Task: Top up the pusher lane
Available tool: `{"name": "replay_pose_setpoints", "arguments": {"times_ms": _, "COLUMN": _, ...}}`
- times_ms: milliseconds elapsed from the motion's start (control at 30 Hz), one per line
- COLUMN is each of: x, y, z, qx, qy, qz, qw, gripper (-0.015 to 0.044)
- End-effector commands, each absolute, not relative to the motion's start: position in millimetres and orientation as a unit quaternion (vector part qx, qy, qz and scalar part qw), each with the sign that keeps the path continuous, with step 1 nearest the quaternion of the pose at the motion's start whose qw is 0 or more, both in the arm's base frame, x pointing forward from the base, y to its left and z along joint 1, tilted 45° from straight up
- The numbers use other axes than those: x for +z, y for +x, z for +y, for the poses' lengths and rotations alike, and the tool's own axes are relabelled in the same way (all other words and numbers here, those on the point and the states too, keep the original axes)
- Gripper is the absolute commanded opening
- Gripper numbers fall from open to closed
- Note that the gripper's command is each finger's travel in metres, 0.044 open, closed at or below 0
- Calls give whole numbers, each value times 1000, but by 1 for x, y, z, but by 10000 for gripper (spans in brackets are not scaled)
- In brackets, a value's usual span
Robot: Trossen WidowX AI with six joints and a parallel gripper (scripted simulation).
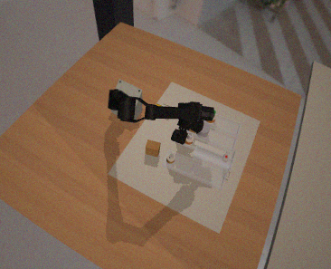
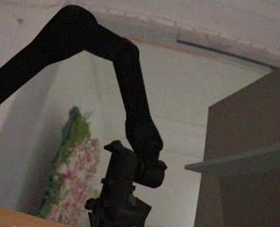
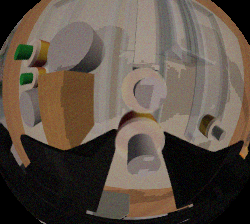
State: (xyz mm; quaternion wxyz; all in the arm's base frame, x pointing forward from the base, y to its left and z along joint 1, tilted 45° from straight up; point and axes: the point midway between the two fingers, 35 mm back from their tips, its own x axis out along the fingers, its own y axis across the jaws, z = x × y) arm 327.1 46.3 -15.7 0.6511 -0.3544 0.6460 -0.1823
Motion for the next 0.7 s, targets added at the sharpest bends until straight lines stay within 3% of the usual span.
{"name": "replay_pose_setpoints", "arguments": {"times_ms": 0, "x": -12, "y": 334, "z": 48, "qx": -184, "qy": -353, "qz": 636, "qw": 661, "gripper": 0}}
{"name": "replay_pose_setpoints", "arguments": {"times_ms": 667, "x": -12, "y": 336, "z": 49, "qx": -184, "qy": -353, "qz": 636, "qw": 661, "gripper": 0}}
